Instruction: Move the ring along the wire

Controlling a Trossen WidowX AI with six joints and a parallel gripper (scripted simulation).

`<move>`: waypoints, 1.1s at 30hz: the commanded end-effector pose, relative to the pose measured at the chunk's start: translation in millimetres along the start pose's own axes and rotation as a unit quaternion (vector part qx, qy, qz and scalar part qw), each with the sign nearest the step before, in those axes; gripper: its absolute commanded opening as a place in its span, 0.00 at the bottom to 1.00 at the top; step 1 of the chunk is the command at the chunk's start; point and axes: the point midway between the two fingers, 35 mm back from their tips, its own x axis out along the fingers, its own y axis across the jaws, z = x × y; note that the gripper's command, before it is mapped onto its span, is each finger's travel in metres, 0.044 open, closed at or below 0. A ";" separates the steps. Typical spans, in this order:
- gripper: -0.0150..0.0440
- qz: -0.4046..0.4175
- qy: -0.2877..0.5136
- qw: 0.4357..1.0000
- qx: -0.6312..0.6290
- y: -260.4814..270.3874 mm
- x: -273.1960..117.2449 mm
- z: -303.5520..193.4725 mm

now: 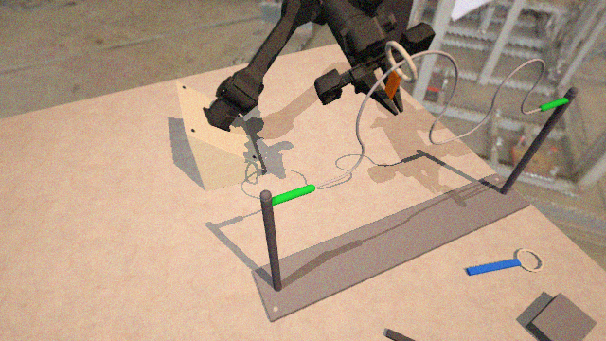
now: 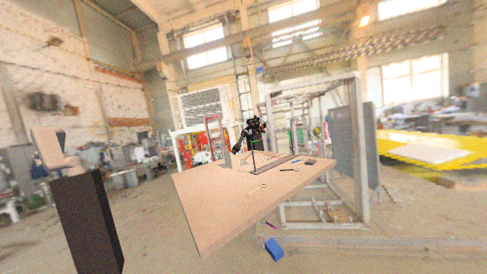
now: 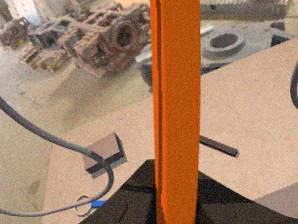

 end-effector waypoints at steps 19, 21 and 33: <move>0.00 0.064 0.016 0.990 0.123 4.4 -1.1 -0.2; 0.00 0.070 0.017 0.988 0.134 5.1 -1.3 -0.1; 0.00 0.106 0.024 0.974 0.199 8.8 -2.5 1.4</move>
